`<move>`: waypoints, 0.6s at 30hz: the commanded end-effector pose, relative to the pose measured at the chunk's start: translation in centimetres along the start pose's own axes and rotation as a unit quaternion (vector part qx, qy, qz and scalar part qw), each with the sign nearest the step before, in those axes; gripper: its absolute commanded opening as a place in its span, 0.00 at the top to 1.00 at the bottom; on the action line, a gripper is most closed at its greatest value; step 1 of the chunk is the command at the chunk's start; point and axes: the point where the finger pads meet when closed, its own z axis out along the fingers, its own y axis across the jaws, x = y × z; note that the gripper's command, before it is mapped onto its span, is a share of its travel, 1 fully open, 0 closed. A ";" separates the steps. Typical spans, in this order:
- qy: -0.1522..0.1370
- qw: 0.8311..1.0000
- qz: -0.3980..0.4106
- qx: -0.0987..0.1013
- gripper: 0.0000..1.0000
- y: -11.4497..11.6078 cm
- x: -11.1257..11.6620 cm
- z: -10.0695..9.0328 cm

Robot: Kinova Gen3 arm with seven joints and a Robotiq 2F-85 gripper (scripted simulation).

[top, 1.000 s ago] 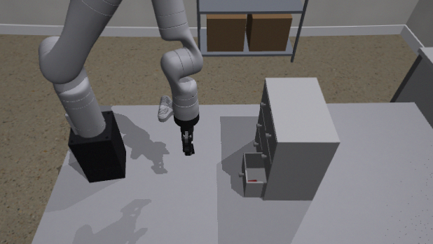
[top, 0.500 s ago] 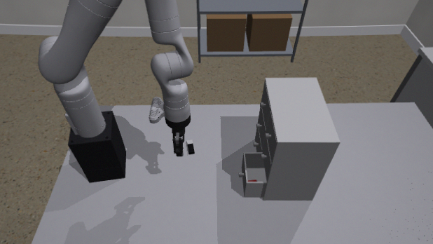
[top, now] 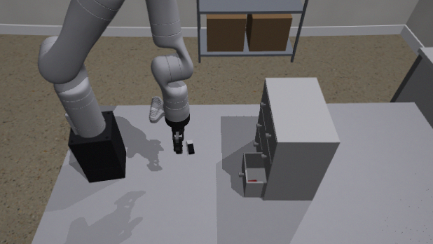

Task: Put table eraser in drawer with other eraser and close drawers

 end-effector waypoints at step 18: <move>-0.008 0.991 -0.008 -0.130 0.00 6.8 1.1 3.9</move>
